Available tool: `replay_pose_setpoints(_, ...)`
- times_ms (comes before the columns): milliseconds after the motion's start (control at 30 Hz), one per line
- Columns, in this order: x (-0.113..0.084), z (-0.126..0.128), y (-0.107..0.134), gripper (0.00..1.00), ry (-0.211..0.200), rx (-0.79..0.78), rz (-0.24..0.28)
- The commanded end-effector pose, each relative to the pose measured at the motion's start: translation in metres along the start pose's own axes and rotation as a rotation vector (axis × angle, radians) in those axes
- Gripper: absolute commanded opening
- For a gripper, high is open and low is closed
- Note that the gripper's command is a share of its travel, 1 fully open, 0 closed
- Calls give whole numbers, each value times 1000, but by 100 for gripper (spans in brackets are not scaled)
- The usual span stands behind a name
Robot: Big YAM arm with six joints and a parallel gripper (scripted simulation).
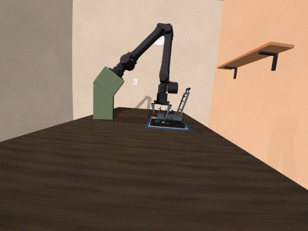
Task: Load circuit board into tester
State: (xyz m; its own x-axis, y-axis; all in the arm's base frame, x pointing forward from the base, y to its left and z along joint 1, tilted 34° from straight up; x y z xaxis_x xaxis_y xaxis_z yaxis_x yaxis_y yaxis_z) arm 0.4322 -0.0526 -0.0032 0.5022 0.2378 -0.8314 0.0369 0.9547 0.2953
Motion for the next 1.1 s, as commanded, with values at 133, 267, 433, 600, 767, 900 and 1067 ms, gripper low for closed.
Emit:
replay_pose_setpoints(133, 5, 0, 2, 92, 0, -3, -2)
replay_pose_setpoints(267, 5, 0, 2, 92, 0, -3, -2)
replay_pose_setpoints(433, 5, 0, 2, 92, 0, -3, -2)
replay_pose_setpoints(600, 5, 0, 2, 92, 0, -3, -2)
replay_pose_setpoints(767, 6, 1, 2, 92, -2, -4, -1)
replay_pose_setpoints(900, 8, 2, 2, 92, -4, -3, -1)
replay_pose_setpoints(1067, 13, 3, 3, 92, -6, -3, -1)
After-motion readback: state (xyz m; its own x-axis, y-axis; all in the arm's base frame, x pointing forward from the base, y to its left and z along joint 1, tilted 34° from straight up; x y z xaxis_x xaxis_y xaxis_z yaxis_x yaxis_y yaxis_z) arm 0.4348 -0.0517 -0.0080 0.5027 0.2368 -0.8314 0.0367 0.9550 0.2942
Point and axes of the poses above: the point where the finger pads meet when closed, its own x axis out along the fingers, its own z axis across the jaws, y = z × x, the point moved 5 cm from there along -x, back along the fingers, and after that the axes turned 14 degrees about x, right-handed, at the moved point
